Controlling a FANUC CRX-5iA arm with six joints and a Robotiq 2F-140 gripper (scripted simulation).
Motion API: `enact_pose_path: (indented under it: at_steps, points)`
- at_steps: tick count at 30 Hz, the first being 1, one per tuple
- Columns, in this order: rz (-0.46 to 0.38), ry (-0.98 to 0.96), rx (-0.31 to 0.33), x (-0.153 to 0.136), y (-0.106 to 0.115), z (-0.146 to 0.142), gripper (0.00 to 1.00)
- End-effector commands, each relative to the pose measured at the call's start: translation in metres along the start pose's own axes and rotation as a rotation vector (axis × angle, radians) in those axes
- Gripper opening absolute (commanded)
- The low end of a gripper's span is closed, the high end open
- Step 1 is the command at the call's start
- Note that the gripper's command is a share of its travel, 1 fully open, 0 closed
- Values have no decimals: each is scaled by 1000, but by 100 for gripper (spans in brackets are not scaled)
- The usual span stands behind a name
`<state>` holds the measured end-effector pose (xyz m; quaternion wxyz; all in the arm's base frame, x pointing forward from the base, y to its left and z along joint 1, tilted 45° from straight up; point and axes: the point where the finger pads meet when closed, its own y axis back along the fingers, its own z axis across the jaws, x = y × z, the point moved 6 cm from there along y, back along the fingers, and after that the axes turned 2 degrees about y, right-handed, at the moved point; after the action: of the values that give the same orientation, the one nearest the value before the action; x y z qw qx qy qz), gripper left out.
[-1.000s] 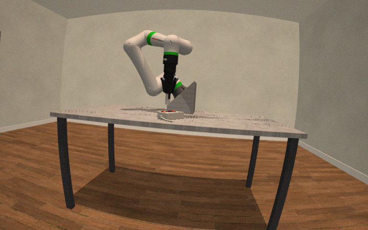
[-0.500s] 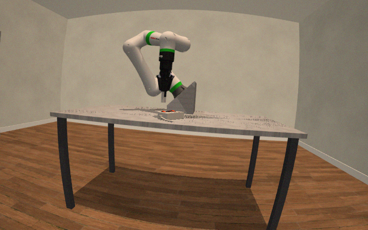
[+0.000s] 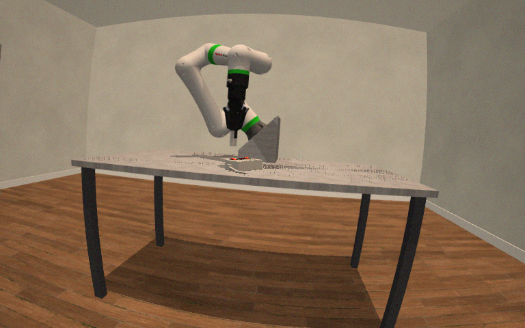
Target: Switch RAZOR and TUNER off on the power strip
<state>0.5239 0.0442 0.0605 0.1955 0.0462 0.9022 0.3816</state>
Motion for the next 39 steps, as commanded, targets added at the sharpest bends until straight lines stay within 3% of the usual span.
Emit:
enact_pose_path:
  at_steps: [1,27,39]
  points:
    - [0,0,0,0,0,0,0]
    - [0,0,0,0,-4,0,0]
    - [0,0,0,0,-18,0,0]
